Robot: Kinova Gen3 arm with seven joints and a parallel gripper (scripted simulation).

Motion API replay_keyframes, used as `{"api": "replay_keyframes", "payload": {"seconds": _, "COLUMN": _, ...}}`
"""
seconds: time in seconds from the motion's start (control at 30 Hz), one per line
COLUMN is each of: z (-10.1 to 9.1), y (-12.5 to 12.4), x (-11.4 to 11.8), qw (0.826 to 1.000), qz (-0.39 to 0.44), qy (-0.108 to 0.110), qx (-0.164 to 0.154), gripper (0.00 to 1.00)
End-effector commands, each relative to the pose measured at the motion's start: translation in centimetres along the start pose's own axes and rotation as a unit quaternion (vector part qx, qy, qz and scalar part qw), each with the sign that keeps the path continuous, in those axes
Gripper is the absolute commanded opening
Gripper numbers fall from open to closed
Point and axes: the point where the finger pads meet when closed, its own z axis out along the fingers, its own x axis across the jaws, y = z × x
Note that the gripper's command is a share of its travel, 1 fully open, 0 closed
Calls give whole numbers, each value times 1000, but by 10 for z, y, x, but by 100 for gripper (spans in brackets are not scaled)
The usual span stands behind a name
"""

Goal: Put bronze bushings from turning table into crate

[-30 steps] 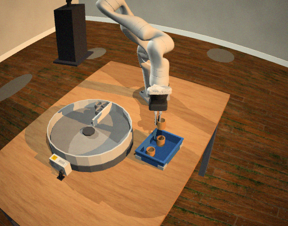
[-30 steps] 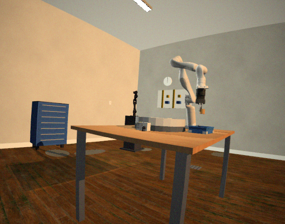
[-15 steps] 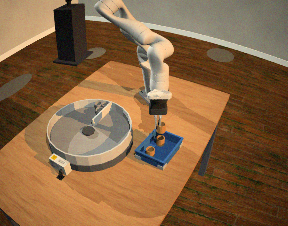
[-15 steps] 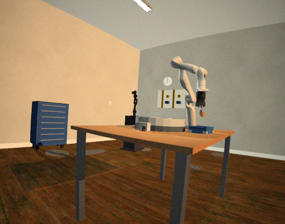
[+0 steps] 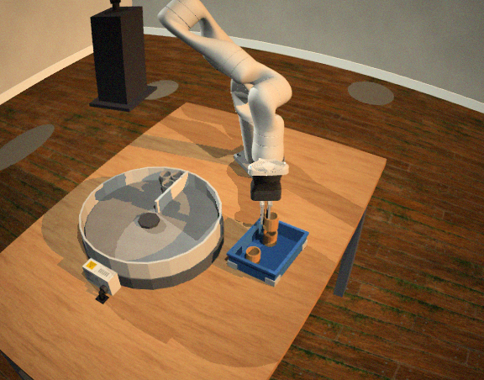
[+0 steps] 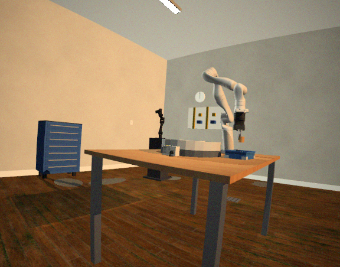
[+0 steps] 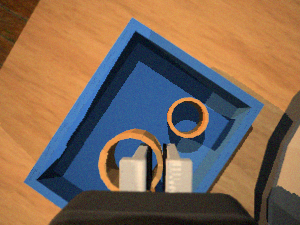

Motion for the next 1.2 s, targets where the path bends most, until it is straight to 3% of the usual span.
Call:
{"api": "replay_keyframes", "payload": {"seconds": 0.0, "z": 1, "y": 0, "x": -2, "qw": 1000, "qz": -2, "qy": -1, "qx": -1, "gripper": 0}}
{"api": "replay_keyframes", "payload": {"seconds": 0.2, "z": 1, "y": 0, "x": -2, "qw": 1000, "qz": -2, "qy": -1, "qx": -1, "gripper": 0}}
{"api": "replay_keyframes", "payload": {"seconds": 0.37, "z": 23, "y": 1, "x": -4, "qw": 1000, "qz": -3, "qy": -2, "qx": -1, "gripper": 0}}
{"api": "replay_keyframes", "payload": {"seconds": 0.77, "z": 23, "y": 1, "x": -4, "qw": 1000, "qz": -3, "qy": -2, "qx": -1, "gripper": 0}}
{"api": "replay_keyframes", "payload": {"seconds": 0.93, "z": 46, "y": 1, "x": -5, "qw": 1000, "qz": -5, "qy": -4, "qx": -1, "gripper": 0}}
{"api": "replay_keyframes", "payload": {"seconds": 1.17, "z": 46, "y": 1, "x": -5, "qw": 1000, "qz": -5, "qy": -4, "qx": -1, "gripper": 0}}
